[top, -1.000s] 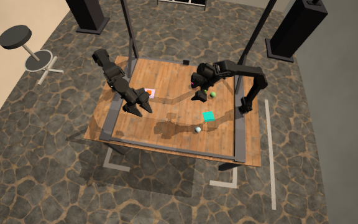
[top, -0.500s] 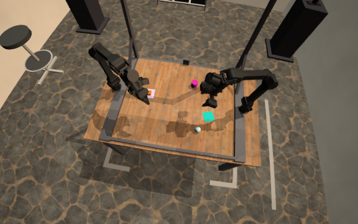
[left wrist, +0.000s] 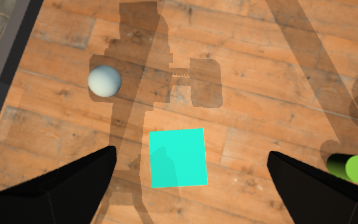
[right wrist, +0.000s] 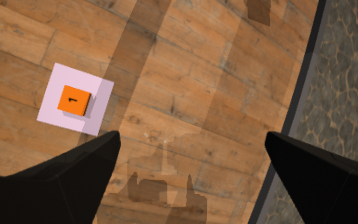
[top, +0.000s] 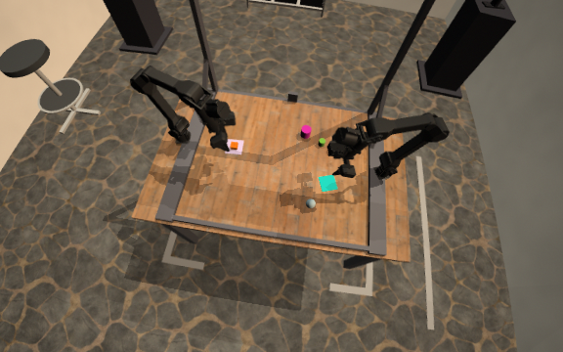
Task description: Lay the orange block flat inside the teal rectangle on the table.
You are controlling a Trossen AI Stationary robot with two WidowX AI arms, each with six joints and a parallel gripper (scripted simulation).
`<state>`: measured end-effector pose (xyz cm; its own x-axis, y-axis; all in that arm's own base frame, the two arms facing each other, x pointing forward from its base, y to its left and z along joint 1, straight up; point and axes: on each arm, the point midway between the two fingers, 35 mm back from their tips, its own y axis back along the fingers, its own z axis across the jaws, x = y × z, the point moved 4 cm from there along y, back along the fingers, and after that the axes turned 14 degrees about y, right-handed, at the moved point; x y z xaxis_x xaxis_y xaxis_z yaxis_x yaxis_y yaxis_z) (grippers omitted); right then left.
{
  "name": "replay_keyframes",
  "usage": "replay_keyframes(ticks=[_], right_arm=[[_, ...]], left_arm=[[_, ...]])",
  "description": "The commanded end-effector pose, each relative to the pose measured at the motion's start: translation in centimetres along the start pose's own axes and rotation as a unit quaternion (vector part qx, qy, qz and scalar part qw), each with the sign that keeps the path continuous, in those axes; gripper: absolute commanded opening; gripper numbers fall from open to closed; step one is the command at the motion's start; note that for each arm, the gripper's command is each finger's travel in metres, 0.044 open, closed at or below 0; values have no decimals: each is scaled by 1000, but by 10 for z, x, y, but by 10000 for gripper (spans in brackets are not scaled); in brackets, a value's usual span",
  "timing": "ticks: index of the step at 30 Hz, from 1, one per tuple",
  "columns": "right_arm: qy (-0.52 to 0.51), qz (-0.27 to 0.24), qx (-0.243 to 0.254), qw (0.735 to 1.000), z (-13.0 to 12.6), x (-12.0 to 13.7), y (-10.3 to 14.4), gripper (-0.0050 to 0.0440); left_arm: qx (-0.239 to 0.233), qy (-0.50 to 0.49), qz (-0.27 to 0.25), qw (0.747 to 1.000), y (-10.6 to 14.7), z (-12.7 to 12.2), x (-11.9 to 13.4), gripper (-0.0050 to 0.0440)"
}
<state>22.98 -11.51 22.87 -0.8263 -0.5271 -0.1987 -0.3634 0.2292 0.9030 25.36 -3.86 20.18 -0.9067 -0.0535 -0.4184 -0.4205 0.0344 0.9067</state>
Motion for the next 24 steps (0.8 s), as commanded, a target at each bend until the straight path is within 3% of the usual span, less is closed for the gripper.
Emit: replay_keyframes(ticks=[1, 11, 24], right_arm=[[-74, -13, -18, 997, 29, -6, -3, 440], [-210, -24, -83, 974, 88, -13, -21, 440], [-222, -22, -89, 971, 91, -15, -23, 440]], left_arm=[[0, 26, 11, 1000, -2, 5, 13, 440], [-5, 61, 38, 997, -14, 13, 37, 440], [-5, 57, 33, 998, -12, 13, 34, 440]])
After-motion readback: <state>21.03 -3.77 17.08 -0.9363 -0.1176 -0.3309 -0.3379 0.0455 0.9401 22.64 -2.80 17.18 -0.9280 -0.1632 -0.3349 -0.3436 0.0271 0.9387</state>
